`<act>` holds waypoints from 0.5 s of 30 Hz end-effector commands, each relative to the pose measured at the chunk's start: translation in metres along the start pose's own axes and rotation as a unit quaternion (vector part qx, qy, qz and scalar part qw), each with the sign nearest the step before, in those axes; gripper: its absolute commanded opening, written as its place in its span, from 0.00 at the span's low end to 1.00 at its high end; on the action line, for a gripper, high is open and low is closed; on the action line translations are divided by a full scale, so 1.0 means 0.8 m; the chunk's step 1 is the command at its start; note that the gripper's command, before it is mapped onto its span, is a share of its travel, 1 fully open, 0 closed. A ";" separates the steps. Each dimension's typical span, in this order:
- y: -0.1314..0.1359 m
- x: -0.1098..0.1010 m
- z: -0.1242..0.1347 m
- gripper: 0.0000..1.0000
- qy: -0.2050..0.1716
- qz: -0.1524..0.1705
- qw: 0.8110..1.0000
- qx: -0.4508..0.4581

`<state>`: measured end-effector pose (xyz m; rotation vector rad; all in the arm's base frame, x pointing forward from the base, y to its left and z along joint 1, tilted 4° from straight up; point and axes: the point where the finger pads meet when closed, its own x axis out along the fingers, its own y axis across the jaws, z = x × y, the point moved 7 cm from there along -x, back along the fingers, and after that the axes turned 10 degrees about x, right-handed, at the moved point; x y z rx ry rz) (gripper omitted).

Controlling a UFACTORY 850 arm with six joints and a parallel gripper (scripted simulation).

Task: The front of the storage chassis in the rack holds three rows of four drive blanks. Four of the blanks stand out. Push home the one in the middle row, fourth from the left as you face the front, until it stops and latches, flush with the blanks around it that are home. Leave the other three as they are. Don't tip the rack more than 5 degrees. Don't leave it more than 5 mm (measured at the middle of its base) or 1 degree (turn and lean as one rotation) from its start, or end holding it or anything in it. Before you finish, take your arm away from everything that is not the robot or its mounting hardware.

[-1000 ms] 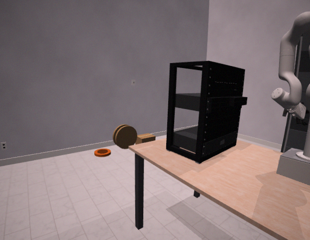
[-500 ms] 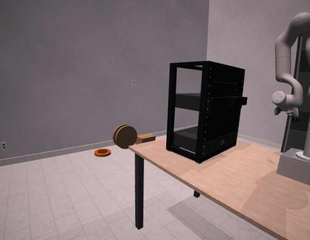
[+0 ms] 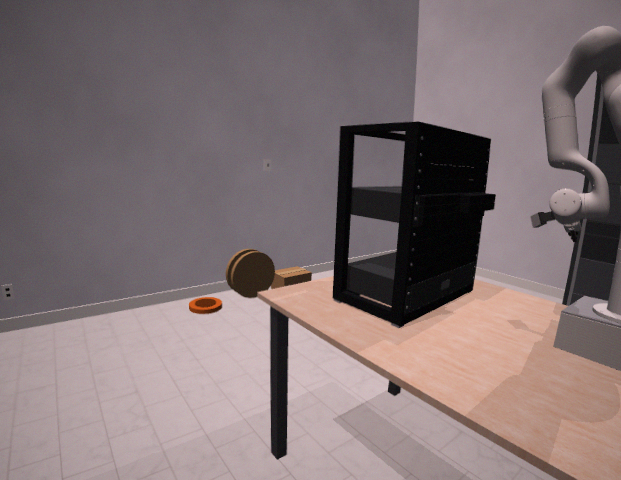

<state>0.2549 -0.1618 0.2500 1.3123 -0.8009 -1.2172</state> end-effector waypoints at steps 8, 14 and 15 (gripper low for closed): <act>0.005 -0.035 -0.054 1.00 0.142 0.059 0.988 -0.016; 0.004 -0.062 -0.081 1.00 0.219 0.083 0.972 -0.018; 0.004 -0.068 -0.086 1.00 0.234 0.087 0.968 -0.018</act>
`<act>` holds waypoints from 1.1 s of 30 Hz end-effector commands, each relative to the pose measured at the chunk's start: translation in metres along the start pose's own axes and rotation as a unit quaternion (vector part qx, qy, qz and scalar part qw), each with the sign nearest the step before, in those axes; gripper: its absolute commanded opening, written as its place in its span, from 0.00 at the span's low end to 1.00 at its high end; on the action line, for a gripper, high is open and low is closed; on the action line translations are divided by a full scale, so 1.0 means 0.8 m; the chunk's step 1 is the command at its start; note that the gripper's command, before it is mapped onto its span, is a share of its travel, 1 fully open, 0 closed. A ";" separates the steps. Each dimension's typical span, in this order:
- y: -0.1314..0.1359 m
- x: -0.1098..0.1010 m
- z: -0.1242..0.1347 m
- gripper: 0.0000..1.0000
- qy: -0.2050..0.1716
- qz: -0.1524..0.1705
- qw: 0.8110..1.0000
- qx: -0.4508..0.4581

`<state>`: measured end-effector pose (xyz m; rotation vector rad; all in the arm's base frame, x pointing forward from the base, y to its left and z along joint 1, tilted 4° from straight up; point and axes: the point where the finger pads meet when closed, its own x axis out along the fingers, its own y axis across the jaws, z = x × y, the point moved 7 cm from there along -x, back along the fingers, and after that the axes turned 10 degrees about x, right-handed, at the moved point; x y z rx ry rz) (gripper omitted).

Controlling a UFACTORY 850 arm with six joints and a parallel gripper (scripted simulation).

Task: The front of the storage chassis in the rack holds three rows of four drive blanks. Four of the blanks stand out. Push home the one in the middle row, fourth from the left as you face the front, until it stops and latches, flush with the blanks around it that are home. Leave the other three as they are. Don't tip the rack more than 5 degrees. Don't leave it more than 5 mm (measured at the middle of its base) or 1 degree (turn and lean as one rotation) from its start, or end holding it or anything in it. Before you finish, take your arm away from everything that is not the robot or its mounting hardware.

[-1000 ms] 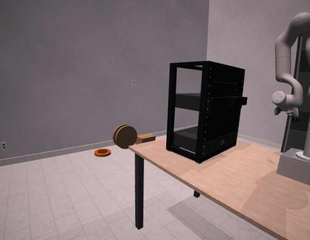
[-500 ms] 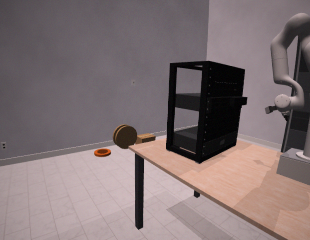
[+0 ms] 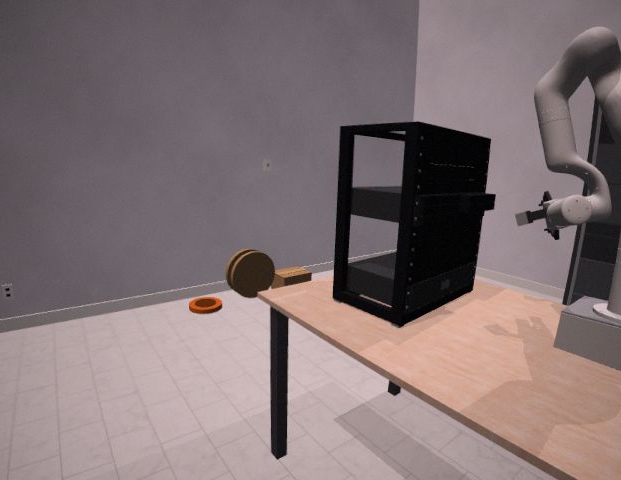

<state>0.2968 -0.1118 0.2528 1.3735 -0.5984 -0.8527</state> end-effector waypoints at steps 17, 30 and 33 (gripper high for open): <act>0.005 -0.079 -0.105 1.00 0.264 0.065 0.962 0.020; 0.003 -0.130 -0.138 1.00 0.375 0.075 0.923 0.042; 0.002 -0.142 -0.144 1.00 0.399 0.076 0.912 0.048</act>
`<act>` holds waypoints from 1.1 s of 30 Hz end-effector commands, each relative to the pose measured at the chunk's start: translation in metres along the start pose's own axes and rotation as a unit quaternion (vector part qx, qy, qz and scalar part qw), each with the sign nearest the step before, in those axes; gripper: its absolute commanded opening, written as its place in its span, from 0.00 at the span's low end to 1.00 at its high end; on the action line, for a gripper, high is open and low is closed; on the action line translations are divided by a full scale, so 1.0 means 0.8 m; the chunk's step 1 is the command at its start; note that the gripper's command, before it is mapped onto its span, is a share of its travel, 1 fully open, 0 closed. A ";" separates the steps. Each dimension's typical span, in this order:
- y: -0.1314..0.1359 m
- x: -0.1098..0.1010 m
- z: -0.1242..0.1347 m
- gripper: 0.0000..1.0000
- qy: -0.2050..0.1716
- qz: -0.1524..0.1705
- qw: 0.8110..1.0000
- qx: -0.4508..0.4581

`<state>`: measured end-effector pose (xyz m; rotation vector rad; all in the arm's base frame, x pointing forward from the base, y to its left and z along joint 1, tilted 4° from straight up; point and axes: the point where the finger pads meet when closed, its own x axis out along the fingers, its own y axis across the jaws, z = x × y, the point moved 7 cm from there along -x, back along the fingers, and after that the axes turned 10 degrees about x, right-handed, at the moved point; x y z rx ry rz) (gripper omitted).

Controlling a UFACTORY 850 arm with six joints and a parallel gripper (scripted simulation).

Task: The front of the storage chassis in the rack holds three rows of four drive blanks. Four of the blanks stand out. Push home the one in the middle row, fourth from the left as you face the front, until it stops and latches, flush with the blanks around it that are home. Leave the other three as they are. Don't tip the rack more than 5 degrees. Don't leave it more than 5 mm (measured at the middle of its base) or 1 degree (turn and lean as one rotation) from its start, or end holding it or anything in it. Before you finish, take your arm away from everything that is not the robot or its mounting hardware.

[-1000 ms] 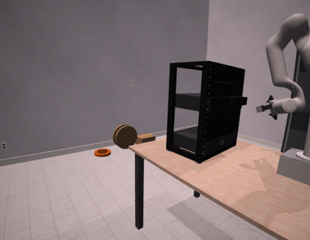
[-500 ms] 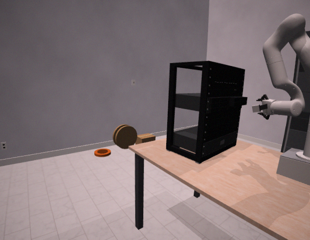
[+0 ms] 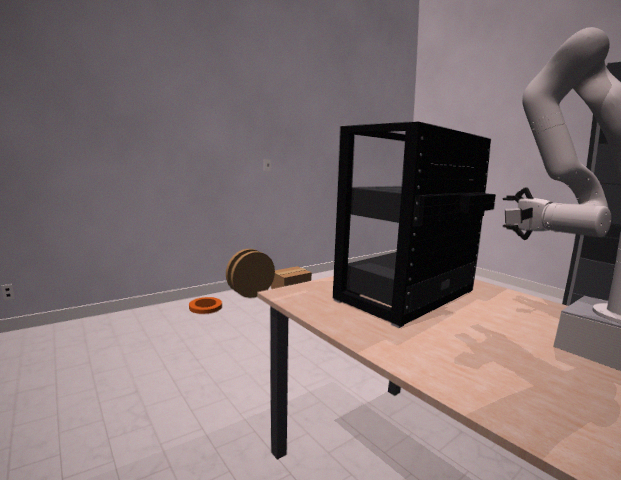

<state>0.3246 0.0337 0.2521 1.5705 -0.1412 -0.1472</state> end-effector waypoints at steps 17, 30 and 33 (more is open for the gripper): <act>0.000 -0.027 -0.060 1.00 0.123 0.011 0.992 0.039; 0.000 -0.036 -0.074 1.00 0.154 0.012 0.987 0.051; 0.000 -0.037 -0.076 1.00 0.158 0.012 0.986 0.053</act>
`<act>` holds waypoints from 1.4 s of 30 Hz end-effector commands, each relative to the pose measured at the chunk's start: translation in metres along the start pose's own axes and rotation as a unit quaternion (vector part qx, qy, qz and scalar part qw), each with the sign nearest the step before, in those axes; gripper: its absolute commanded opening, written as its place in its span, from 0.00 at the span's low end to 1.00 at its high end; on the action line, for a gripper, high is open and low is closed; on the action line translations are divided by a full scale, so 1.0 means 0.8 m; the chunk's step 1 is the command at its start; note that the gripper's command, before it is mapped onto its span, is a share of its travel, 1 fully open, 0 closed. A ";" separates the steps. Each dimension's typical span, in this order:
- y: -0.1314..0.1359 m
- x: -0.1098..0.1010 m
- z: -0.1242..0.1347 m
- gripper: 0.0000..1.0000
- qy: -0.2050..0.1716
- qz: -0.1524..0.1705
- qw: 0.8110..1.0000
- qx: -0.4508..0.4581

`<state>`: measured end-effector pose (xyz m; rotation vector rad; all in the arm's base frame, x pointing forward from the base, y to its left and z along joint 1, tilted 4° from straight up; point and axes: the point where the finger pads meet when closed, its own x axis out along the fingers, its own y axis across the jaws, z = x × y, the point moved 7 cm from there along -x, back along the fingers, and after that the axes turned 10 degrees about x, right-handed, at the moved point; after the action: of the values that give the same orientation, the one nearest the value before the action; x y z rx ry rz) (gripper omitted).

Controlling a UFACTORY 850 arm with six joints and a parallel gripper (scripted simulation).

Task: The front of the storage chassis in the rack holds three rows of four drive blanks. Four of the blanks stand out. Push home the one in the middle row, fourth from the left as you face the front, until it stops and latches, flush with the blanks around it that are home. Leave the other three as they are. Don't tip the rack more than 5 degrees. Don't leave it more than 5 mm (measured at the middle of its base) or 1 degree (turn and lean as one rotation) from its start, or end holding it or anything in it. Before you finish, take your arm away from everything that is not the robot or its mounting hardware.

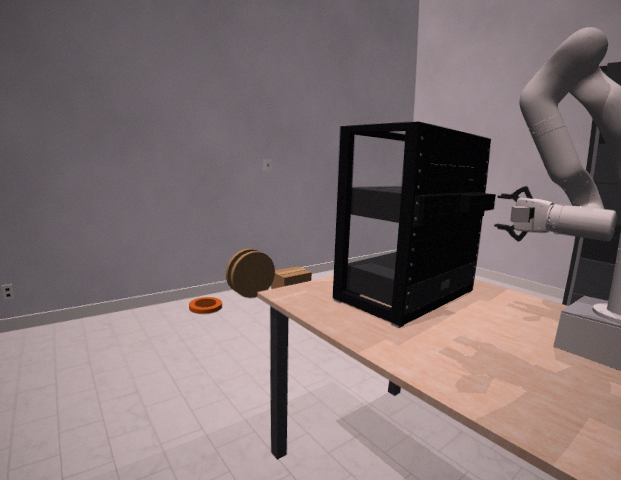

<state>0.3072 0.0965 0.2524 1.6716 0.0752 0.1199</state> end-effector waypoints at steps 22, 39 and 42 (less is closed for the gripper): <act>0.000 -0.002 -0.006 1.00 0.011 0.001 1.000 0.005; 0.023 -0.030 0.040 1.00 0.011 0.001 1.000 0.004; 0.024 -0.031 0.042 1.00 0.011 0.001 1.000 0.004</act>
<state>0.3037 0.0975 0.2538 1.6795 0.0916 0.1393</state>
